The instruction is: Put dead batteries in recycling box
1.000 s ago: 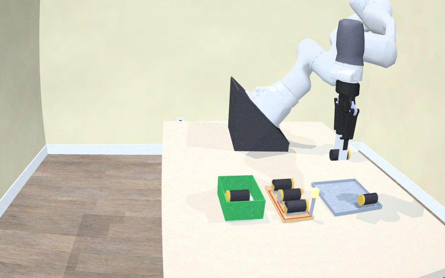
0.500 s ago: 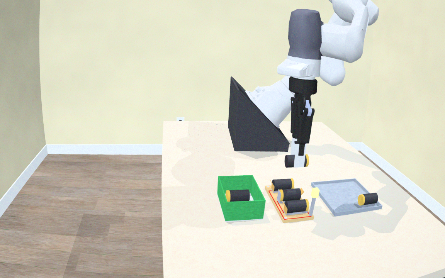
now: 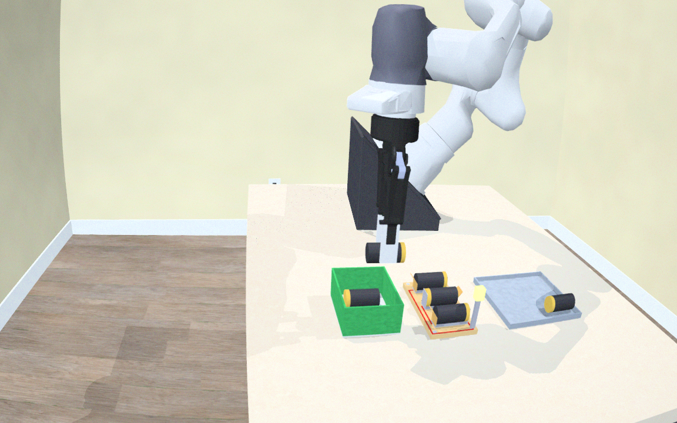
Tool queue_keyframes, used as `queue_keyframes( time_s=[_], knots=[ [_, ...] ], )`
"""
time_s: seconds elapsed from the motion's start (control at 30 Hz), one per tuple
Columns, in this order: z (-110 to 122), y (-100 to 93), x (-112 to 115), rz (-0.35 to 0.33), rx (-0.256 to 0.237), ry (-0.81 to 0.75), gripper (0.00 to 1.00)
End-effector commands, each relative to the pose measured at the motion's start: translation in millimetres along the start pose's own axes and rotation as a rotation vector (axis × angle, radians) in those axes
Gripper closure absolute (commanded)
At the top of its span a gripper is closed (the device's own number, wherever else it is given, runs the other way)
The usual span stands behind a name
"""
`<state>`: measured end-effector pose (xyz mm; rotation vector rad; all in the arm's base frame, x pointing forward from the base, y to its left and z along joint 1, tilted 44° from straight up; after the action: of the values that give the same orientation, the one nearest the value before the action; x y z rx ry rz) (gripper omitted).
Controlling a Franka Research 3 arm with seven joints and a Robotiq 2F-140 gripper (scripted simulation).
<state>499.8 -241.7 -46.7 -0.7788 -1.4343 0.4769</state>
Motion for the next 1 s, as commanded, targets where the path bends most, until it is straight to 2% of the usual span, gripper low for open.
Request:
queue_keyframes(
  time_s=[0.0,0.27,0.97],
  knots=[
    [-0.5,0.0,-12.5,0.0,0.015,-0.023,0.84],
    [-2.6,0.1,-21.3,0.0,0.015,-0.023,0.84],
    [-2.7,0.1,-21.7,0.0,0.015,-0.045,0.84]
  ],
)
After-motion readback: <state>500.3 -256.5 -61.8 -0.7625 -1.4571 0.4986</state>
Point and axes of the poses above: the point where the finger pads meet when closed, its own y axis out along the fingers, its own z axis across the jaws, x = y × z, the point moved 2 cm from there along -y, back along the fingers
